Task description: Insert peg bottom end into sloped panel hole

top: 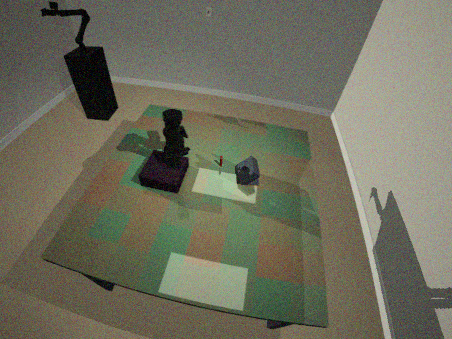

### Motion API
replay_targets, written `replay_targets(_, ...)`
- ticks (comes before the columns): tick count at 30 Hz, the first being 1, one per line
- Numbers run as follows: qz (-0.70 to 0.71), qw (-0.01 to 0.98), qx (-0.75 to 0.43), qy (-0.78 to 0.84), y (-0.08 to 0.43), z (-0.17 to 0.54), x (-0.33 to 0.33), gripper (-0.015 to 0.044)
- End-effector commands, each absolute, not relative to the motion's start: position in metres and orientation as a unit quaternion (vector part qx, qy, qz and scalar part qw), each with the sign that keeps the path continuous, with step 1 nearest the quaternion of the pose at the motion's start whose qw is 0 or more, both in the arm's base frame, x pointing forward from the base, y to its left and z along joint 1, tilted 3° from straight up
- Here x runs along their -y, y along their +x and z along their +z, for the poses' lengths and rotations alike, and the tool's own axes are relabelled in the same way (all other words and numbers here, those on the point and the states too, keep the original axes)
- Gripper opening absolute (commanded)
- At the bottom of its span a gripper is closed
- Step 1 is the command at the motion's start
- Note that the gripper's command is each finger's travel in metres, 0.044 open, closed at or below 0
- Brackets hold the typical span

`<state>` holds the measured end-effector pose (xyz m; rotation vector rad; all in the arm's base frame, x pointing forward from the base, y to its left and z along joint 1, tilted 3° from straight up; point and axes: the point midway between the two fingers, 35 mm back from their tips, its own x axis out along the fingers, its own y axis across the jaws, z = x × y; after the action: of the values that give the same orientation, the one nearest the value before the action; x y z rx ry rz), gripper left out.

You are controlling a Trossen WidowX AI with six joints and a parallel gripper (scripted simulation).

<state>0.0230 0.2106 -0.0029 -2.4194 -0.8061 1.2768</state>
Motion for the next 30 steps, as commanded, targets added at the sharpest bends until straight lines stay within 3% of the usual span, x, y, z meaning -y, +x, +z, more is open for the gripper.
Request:
replay_targets(1,0.443,0.144,0.279,-0.84,0.023,-0.003,-0.211,0.0426)
replay_targets(30,0.475,0.12,0.151,-0.858,0.076,0.006,-0.224,0.044)
